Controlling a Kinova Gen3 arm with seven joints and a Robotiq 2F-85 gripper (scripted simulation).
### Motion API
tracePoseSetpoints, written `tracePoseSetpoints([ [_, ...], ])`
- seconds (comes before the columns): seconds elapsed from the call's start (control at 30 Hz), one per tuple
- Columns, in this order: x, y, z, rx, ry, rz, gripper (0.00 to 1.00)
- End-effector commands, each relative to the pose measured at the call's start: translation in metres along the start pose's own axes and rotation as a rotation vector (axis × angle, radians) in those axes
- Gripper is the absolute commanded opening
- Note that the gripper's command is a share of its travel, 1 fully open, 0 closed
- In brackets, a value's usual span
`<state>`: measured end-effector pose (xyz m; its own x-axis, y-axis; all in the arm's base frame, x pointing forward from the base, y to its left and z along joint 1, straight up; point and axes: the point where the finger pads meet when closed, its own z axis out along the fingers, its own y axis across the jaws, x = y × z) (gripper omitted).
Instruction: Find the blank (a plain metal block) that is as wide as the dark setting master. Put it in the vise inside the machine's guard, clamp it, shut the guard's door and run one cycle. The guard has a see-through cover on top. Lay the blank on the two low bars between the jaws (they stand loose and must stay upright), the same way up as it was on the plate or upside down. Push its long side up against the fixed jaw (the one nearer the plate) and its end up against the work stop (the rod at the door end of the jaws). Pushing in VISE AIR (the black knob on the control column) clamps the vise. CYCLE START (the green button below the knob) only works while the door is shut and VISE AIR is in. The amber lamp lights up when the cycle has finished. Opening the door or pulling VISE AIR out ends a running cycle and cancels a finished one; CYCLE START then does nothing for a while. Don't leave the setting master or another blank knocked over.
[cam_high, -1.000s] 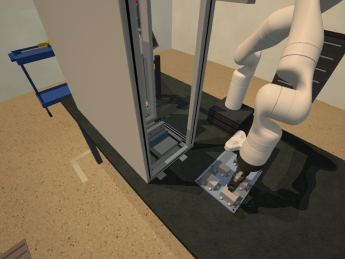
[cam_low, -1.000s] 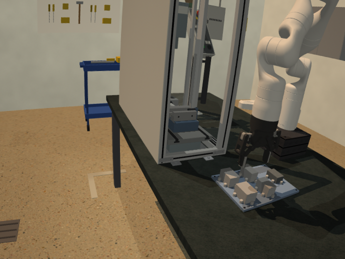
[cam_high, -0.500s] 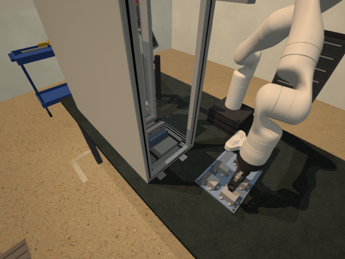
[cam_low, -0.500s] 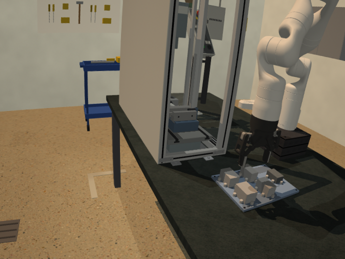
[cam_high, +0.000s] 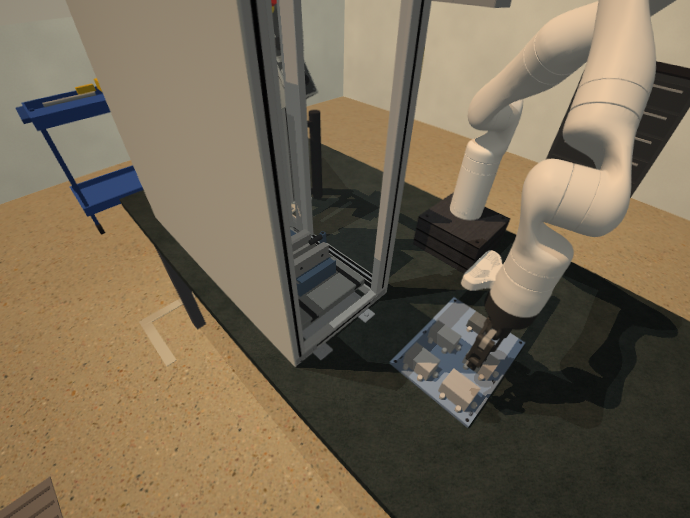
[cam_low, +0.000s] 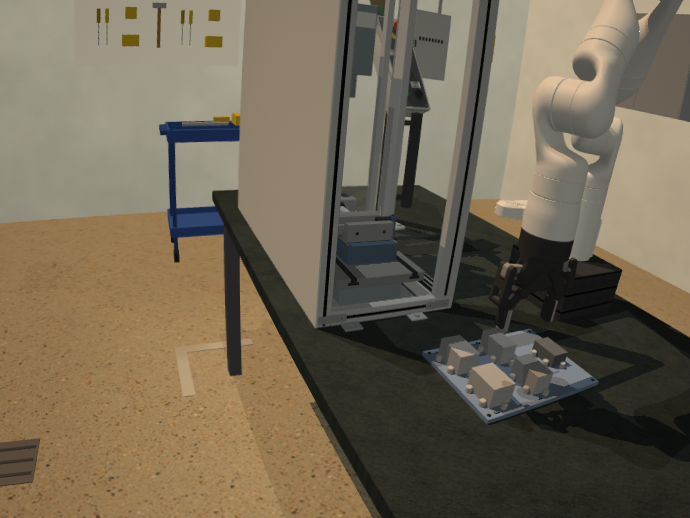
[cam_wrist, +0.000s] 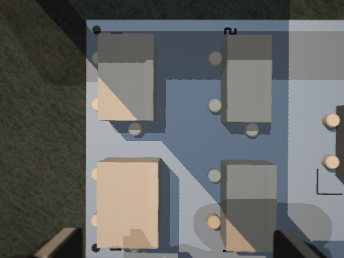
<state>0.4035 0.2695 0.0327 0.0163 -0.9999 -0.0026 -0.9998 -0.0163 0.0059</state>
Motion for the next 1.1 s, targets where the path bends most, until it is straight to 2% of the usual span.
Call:
tracePoseSetpoints([
  [0.0, -0.001, 0.015, -0.001, 0.007, -0.003, 0.001, 1.00],
  [0.27, -0.001, 0.015, -0.001, 0.007, -0.003, 0.001, 1.00],
  [0.43, -0.001, 0.051, 0.000, 0.007, -0.003, 0.001, 1.00],
  [0.83, -0.001, 0.051, 0.000, 0.007, -0.003, 0.001, 1.00],
  [1.0, -0.002, 0.050, 0.030, 0.007, -0.003, 0.001, 1.00],
  [1.07, -0.002, 0.050, 0.030, 0.007, -0.003, 0.001, 1.00],
])
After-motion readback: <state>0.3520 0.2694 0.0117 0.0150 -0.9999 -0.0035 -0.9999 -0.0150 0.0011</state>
